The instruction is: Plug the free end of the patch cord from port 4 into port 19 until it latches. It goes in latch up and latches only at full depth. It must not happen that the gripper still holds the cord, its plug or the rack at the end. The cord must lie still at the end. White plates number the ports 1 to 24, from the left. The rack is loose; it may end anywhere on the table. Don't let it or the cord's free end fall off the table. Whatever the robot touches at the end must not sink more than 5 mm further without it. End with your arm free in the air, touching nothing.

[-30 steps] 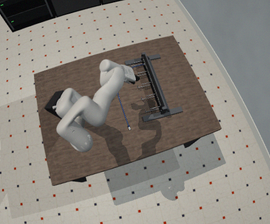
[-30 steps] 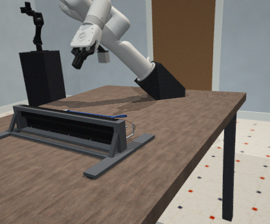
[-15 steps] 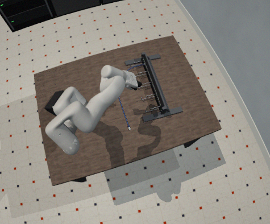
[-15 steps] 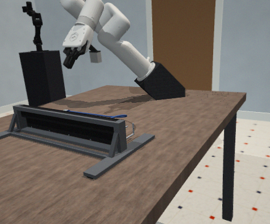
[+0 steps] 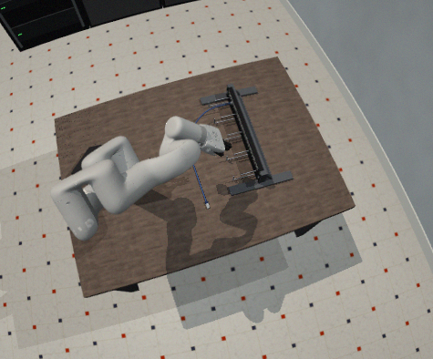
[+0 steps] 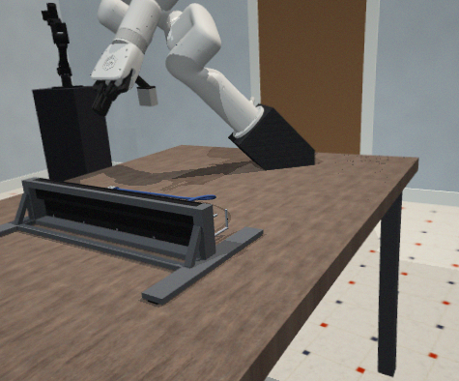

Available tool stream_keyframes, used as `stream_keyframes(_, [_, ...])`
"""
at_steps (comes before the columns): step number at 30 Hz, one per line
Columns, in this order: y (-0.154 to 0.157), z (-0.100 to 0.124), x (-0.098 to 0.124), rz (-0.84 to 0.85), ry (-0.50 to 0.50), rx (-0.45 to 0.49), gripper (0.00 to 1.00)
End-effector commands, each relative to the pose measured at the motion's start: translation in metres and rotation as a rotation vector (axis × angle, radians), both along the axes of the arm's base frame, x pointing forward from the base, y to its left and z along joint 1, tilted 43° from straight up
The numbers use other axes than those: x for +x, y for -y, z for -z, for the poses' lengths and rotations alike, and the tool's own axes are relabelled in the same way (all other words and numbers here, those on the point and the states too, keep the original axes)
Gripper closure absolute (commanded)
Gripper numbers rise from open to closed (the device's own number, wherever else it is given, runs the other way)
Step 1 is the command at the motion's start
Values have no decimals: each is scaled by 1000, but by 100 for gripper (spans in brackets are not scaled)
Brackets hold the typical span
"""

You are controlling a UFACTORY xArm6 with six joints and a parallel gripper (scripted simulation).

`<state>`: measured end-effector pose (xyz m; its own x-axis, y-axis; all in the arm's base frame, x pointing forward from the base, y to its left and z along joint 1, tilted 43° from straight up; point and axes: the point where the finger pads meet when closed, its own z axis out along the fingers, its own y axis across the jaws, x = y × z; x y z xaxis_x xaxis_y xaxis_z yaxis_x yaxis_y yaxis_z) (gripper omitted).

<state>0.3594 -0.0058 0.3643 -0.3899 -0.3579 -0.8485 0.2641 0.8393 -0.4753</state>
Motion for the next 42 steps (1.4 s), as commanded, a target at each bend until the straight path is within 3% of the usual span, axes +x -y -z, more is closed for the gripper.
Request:
stream_keyframes(1, [4, -2, -2, -19, -9, 8, 100])
stream_keyframes(16, [13, 3, 18, -18, -9, 8, 100])
stream_keyframes(31, [45, 23, 90, -18, -9, 8, 100])
stream_keyframes(42, [59, 32, 122, -19, -9, 8, 100])
